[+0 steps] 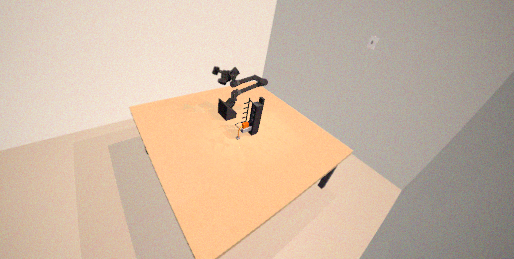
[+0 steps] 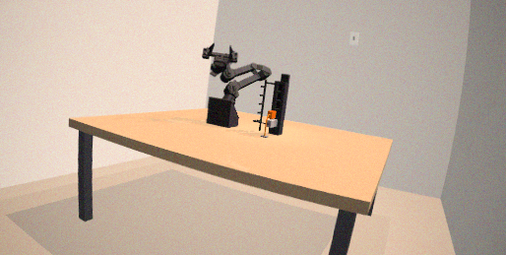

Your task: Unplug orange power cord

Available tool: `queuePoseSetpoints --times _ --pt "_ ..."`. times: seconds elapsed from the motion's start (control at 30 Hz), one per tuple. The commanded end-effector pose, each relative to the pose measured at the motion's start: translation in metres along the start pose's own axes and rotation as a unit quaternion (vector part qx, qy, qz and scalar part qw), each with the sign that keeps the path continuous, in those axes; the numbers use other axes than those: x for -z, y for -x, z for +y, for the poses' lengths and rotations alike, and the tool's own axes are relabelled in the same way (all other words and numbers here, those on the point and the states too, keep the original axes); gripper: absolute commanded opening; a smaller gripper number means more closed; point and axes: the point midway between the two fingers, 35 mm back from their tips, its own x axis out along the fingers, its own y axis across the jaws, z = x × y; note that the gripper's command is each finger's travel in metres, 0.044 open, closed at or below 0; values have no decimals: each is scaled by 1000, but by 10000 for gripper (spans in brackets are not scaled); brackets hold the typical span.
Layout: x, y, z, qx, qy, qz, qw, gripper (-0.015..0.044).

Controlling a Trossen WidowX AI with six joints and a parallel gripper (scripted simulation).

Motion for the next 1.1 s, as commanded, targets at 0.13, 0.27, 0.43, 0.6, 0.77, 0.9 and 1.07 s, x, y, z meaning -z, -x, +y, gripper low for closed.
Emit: queuePoseSetpoints --times 0.13,0.27,0.43,0.6,0.77,0.9,1.07 --pt "-11 -35 4 21 -254 -56 965 269" --pt "-37 -76 -2 3 -510 -144 848 164" --pt "-82 -118 -28 -69 -689 -254 675 160" --pt "-121 -138 -54 -176 -793 -313 491 160" --pt "-159 -146 -84 -300 -834 -338 316 160" --pt "-188 -144 -109 -406 -831 -332 188 160" --pt "-222 -134 -141 -539 -789 -290 49 160"
